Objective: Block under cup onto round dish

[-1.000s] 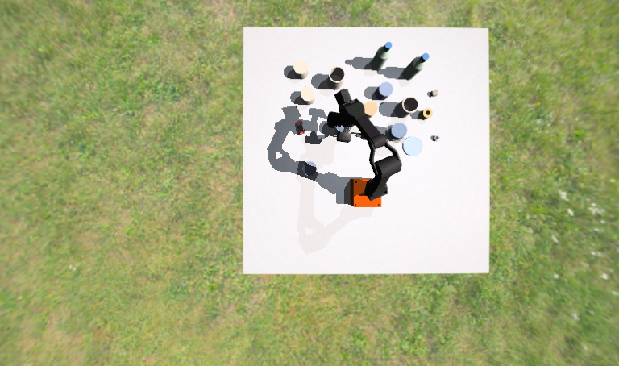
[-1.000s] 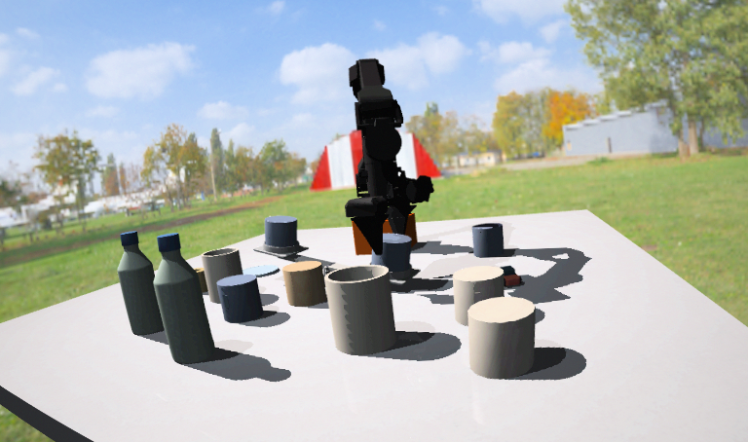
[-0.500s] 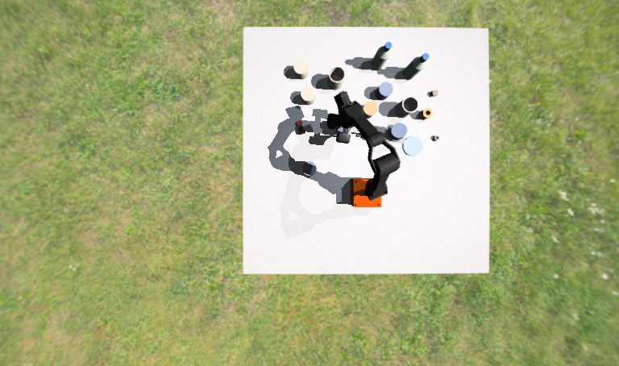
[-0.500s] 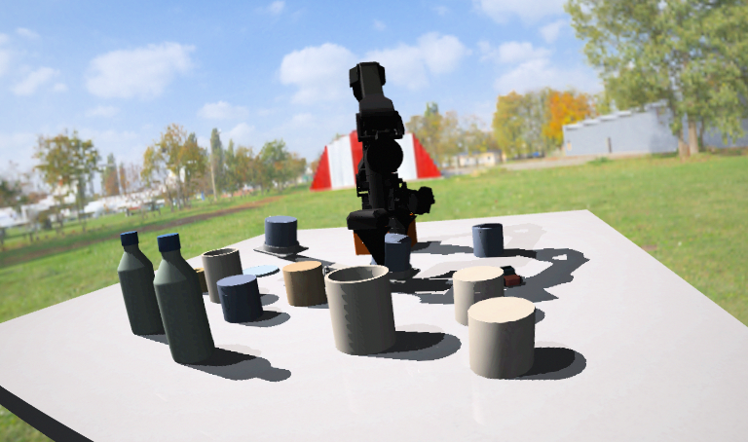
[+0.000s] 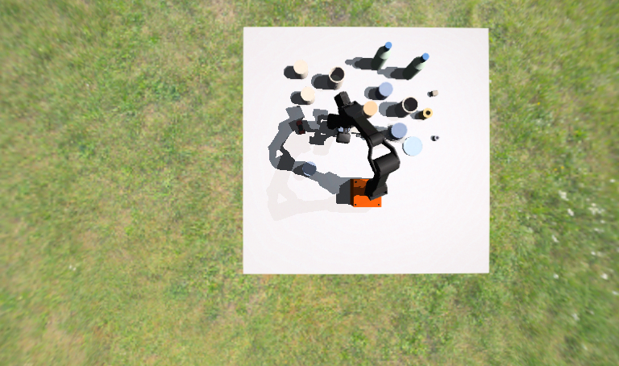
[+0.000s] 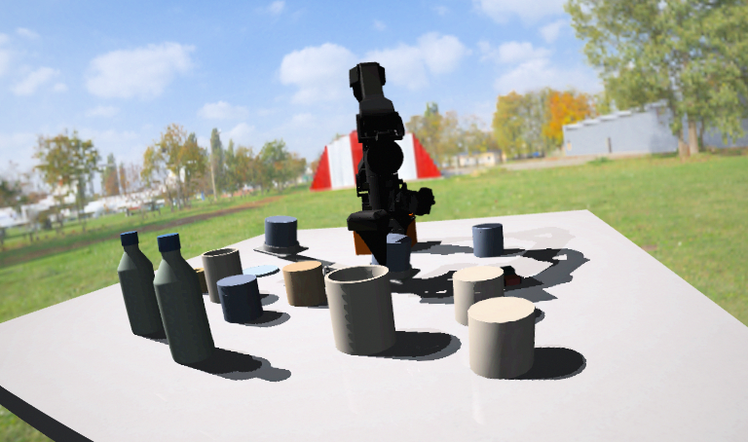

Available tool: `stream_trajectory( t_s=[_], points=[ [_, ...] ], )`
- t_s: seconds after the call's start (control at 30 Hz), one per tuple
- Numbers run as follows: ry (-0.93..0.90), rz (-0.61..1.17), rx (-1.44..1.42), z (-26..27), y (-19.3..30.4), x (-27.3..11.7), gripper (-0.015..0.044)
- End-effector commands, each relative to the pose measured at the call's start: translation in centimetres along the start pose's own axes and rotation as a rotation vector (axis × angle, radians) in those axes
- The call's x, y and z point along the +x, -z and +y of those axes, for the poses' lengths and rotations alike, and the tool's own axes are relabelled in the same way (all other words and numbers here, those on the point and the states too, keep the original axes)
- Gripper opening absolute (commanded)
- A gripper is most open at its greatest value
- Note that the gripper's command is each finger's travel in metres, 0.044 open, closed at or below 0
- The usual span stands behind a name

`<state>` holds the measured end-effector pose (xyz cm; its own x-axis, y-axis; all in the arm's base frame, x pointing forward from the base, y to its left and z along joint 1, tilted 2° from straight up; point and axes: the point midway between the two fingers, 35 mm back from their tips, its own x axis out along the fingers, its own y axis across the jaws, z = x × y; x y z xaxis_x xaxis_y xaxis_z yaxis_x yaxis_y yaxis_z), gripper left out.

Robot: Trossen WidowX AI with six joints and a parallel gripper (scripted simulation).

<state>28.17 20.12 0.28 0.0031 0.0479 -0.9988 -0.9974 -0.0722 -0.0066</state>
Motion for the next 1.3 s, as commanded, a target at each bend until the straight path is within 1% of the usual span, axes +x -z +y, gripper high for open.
stream_trajectory(
  t_s=[0.0,0.13,0.17,1.27],
  points=[
    [-0.006,0.003,0.001,0.0,0.0,-0.1,0.0118],
    [-0.006,0.003,0.001,-0.1,-0.1,-0.6,0.0013],
    [-0.006,0.003,0.001,-0.1,-0.1,-0.7,0.0],
    [-0.005,0.002,0.001,-0.6,-0.4,-4.8,0.0]
  ],
)
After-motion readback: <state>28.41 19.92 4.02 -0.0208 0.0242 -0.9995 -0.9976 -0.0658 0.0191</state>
